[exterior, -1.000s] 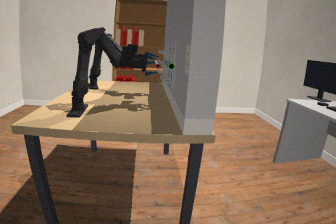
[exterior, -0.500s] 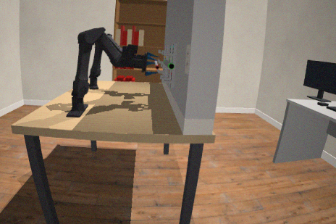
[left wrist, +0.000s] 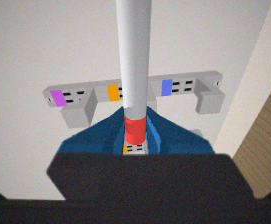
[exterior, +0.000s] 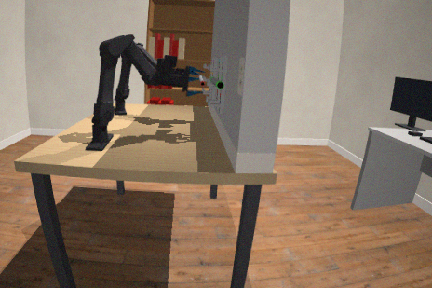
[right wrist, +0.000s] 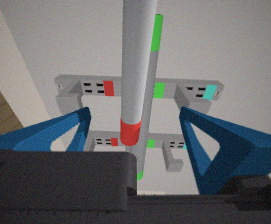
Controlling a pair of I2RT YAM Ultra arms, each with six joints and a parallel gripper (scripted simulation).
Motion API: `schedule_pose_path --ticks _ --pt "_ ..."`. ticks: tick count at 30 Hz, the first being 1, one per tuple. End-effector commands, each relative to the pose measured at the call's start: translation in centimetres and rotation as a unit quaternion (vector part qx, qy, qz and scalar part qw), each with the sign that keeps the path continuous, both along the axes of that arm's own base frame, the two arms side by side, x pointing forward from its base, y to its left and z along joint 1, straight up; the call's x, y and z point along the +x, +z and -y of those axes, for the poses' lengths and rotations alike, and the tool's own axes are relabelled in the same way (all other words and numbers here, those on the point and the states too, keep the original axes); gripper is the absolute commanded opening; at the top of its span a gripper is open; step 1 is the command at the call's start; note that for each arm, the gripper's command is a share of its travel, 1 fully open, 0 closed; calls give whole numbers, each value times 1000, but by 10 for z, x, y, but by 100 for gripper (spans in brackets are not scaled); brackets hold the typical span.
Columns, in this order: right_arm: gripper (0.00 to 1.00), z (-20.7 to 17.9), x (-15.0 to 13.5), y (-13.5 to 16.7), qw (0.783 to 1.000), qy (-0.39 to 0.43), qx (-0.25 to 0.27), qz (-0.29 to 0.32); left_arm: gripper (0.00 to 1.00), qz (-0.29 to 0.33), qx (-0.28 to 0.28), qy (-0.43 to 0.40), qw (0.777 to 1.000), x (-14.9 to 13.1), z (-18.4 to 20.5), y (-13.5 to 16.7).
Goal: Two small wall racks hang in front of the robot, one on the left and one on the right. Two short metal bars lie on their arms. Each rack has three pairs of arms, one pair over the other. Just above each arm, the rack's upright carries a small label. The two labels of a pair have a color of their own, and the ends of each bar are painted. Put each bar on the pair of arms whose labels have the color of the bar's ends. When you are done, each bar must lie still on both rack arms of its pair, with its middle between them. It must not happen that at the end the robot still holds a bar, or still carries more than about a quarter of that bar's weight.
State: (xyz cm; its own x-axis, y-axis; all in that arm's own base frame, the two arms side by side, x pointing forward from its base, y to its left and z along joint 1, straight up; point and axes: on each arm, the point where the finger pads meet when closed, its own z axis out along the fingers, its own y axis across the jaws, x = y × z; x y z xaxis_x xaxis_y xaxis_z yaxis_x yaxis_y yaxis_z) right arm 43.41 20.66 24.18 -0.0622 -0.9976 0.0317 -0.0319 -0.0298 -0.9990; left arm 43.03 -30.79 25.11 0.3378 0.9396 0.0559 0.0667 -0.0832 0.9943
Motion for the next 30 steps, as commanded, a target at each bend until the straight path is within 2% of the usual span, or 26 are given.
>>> schedule_pose_path --ticks 1,4,19,21,30 --pt "100 4 2 25 1000 -2 18 18 0 32 -41 1 999 0 2 44" --pt "100 4 2 25 1000 -2 18 18 0 32 -41 1 999 0 2 45" --pt "0 4 2 25 1000 -2 18 19 0 32 -41 1 999 0 1 44" --pt "0 4 2 25 1000 -2 18 19 0 32 -41 1 999 0 1 44" --pt "0 4 1 23 1000 -2 16 16 20 33 -43 1 999 1 0 19"
